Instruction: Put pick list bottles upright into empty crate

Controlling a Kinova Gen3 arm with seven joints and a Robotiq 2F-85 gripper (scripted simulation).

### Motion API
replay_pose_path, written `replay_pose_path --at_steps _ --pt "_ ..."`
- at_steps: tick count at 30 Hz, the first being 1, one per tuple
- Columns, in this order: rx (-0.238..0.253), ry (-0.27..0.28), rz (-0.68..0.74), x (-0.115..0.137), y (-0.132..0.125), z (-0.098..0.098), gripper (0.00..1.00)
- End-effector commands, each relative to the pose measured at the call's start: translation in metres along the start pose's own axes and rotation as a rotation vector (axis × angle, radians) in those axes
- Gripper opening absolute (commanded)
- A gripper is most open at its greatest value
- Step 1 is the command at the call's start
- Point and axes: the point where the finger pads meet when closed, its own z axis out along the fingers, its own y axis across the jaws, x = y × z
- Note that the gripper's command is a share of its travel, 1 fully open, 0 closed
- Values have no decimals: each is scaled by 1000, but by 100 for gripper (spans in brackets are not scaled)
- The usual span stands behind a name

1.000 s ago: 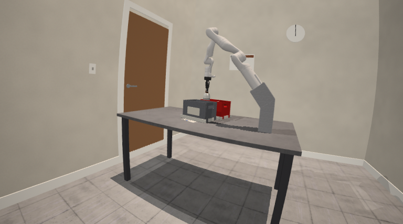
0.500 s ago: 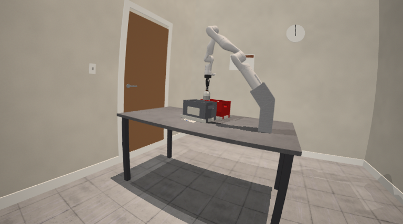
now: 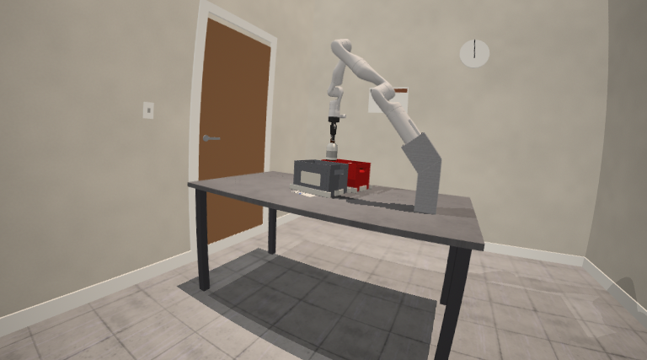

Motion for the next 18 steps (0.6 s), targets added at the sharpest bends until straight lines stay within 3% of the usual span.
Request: replay_pose_path --at_steps 1,18 --pt "2 0 0 0 -1 -6 10" --pt "2 0 0 0 3 -15 10"
